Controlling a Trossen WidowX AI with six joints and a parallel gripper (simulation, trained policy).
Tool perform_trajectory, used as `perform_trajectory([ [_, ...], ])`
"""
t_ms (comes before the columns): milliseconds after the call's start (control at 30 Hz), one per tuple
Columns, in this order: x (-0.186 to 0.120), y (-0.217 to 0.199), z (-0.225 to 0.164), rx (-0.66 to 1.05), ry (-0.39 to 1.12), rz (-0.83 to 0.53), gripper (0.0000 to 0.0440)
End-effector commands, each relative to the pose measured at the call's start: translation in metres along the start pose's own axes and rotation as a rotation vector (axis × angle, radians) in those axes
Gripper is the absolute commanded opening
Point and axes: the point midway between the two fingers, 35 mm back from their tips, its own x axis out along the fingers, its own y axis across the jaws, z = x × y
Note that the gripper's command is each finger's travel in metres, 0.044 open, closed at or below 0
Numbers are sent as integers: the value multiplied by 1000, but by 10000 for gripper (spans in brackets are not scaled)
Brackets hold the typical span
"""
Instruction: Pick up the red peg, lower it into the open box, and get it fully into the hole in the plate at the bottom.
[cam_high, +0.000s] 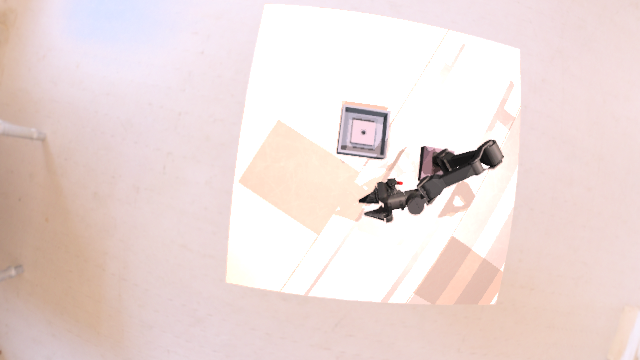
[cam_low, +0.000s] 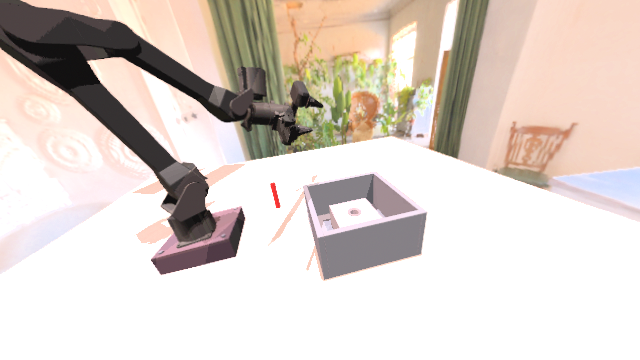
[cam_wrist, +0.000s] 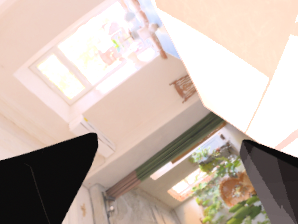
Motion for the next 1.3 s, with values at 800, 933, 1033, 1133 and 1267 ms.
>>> perform_trajectory([
  [800, -51, -33, 39, -687, -255, -581, 440],
  [933, -65, -39, 46, -777, -266, -687, 440],
  [1033, -77, -43, 51, -842, -269, -769, 440],
  [1133, -88, -46, 55, -905, -267, -852, 440],
  [1267, -103, -51, 61, -984, -257, -967, 440],
])
